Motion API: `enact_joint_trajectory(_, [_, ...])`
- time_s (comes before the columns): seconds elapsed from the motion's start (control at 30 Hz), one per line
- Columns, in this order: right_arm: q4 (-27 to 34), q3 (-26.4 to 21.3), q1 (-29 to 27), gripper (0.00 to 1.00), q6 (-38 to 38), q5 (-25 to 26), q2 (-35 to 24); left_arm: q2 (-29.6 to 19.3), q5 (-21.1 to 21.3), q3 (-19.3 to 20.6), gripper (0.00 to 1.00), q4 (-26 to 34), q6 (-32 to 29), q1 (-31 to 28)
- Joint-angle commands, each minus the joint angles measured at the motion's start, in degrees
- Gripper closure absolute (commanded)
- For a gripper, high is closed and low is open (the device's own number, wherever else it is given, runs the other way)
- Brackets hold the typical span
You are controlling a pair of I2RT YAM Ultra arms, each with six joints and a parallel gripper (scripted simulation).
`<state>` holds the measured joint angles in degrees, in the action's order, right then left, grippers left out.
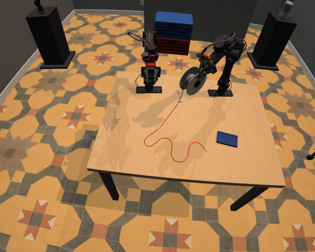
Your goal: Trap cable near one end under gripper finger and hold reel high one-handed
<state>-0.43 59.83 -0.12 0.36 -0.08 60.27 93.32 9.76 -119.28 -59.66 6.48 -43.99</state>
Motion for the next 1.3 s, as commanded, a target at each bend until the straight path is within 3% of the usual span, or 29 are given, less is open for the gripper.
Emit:
enact_joint_trajectory(0.0, [0.9, -0.7, 0.7, 0.70, -0.8, 0.3, -1.2, -0.2, -0.5, -3.1, 1.00, 1.3, -1.3, -0.7])
enact_joint_trajectory(1.27, [0.9, -0.7, 0.7, 0.70, -0.8, 0.3, -1.2, 0.1, -0.4, -4.5, 1.00, 0.9, -1.5, -0.8])
